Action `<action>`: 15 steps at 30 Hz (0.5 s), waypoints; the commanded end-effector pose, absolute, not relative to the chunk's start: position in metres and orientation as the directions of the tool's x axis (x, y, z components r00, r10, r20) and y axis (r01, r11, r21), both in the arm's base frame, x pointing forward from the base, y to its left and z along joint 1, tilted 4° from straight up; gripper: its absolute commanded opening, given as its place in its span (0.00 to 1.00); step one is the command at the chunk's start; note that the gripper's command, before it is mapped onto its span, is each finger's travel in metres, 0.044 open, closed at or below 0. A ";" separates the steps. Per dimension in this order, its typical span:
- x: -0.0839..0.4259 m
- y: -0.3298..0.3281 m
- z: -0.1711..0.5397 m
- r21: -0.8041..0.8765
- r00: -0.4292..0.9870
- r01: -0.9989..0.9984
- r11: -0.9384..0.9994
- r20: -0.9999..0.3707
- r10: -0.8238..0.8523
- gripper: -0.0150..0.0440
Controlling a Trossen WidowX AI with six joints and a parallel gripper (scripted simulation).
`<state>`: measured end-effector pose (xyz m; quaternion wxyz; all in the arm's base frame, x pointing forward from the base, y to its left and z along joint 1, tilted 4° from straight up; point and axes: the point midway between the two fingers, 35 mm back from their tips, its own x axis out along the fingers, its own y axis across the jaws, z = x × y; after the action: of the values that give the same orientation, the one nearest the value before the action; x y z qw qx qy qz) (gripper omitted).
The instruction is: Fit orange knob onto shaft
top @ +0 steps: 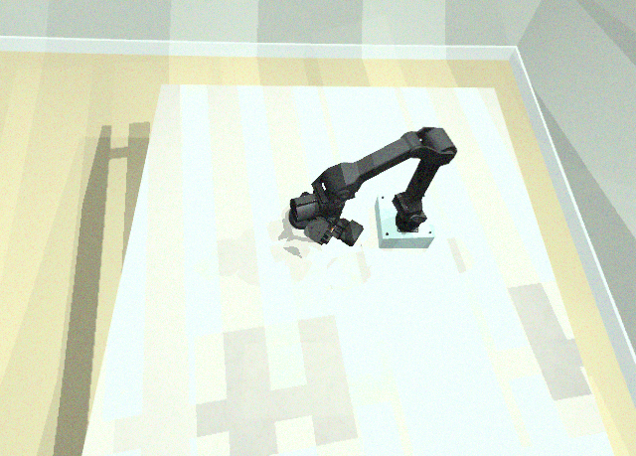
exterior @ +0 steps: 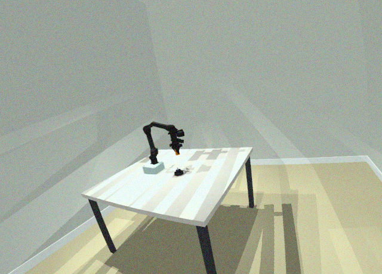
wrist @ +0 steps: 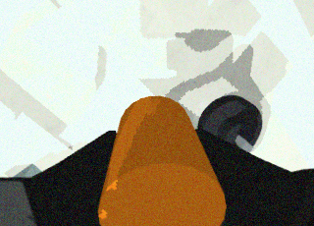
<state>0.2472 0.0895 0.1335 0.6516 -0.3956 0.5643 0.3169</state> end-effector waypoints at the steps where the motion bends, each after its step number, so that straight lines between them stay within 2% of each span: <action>1: 0.246 0.094 0.143 -0.239 0.237 -0.841 0.485 -0.969 -0.067 0.25; 15: 0.237 0.108 0.170 -0.499 0.461 -0.742 0.448 -0.865 -0.199 0.25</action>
<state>0.2381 0.1064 0.1630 0.6920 -0.4770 0.4973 0.2151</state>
